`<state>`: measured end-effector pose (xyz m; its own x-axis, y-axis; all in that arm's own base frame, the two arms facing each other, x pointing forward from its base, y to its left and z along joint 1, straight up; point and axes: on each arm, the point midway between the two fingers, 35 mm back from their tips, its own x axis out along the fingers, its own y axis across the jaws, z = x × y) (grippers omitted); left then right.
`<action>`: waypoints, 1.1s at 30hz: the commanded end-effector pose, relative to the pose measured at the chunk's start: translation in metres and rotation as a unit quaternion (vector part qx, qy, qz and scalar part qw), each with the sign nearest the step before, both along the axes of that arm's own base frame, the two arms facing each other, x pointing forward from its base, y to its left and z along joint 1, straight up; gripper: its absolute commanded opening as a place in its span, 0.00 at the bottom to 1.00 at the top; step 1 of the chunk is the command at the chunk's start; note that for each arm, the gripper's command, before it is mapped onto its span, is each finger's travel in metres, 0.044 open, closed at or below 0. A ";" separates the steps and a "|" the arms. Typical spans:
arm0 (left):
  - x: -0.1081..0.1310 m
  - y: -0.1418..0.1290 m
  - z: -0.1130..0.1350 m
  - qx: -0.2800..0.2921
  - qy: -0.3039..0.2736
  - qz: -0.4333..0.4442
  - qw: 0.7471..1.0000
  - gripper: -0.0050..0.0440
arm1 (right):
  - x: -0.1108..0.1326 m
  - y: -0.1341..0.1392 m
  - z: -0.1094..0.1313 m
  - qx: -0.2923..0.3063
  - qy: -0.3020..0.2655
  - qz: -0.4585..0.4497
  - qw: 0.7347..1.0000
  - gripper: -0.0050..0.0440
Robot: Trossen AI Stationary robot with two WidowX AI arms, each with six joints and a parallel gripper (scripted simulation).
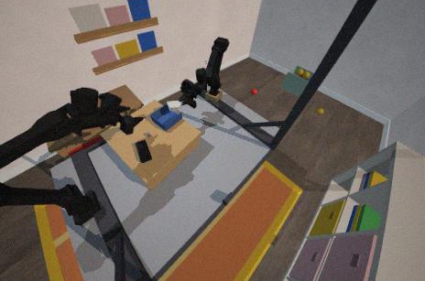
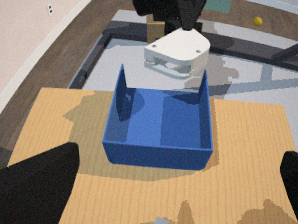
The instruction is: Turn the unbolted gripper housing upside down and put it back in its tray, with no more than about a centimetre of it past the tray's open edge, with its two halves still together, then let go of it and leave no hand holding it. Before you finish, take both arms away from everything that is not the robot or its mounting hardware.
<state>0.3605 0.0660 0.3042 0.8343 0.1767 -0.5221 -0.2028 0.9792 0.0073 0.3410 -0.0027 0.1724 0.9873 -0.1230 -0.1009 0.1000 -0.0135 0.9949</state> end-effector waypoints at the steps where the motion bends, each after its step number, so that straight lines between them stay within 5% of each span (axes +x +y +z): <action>1: -0.002 -0.001 0.010 -0.001 -0.014 0.000 1.000 1.00 | -0.005 0.000 0.005 0.001 -0.007 -0.002 1.000 0.33; 33: -0.002 -0.001 0.010 -0.001 -0.014 0.000 1.000 1.00 | -0.033 0.003 0.003 0.002 -0.006 -0.002 1.000 0.33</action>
<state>0.3605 0.0660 0.3042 0.8343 0.1767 -0.5221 -0.2028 0.9792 0.0073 0.3124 0.0007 0.1728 0.9874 -0.1231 -0.0995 0.0988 -0.0119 0.9950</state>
